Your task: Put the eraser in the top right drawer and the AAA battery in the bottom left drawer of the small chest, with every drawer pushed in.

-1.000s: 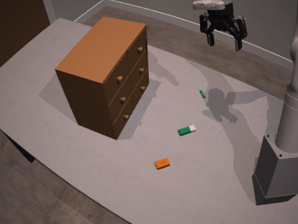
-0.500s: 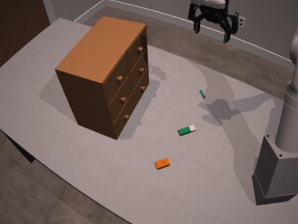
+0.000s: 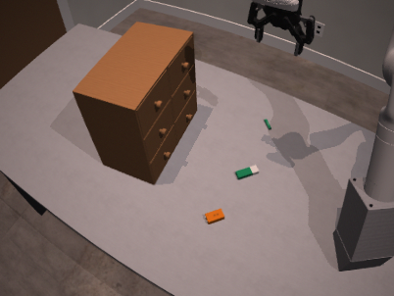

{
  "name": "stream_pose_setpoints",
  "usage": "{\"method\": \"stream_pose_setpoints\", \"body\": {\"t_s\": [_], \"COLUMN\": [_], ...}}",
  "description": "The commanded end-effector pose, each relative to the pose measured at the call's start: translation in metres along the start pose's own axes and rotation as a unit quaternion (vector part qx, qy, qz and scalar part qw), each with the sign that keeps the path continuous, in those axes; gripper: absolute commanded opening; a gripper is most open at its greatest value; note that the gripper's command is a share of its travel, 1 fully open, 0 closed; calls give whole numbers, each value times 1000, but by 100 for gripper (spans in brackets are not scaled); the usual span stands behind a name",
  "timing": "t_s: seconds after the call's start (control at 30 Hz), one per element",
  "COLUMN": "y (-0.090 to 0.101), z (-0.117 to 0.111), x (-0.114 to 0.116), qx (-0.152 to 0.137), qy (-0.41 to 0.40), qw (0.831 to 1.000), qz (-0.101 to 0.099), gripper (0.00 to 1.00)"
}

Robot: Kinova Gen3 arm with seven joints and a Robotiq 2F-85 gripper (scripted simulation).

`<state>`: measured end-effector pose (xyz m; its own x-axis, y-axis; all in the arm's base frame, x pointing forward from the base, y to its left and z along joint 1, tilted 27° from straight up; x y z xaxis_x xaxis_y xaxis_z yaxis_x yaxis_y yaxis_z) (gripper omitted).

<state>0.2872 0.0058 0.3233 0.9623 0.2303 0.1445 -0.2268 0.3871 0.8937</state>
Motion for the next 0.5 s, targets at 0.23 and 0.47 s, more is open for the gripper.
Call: {"method": "stream_pose_setpoints", "body": {"t_s": [0.23, 0.47], "y": [1, 1], "z": [-2, -2], "x": [1, 1], "qx": [0, 0], "qy": [3, 5], "qw": [1000, 1000], "qz": [6, 6], "gripper": [100, 100]}}
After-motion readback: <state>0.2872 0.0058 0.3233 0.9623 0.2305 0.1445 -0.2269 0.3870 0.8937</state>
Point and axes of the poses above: the point where the finger pads meet when closed, its own y axis back along the fingers, its own x axis across the jaws, z = x × y, the point moved 3 cm from there along y, back along the fingers, and after that the axes turned 12 degrees about y, right-handed, at the moved point
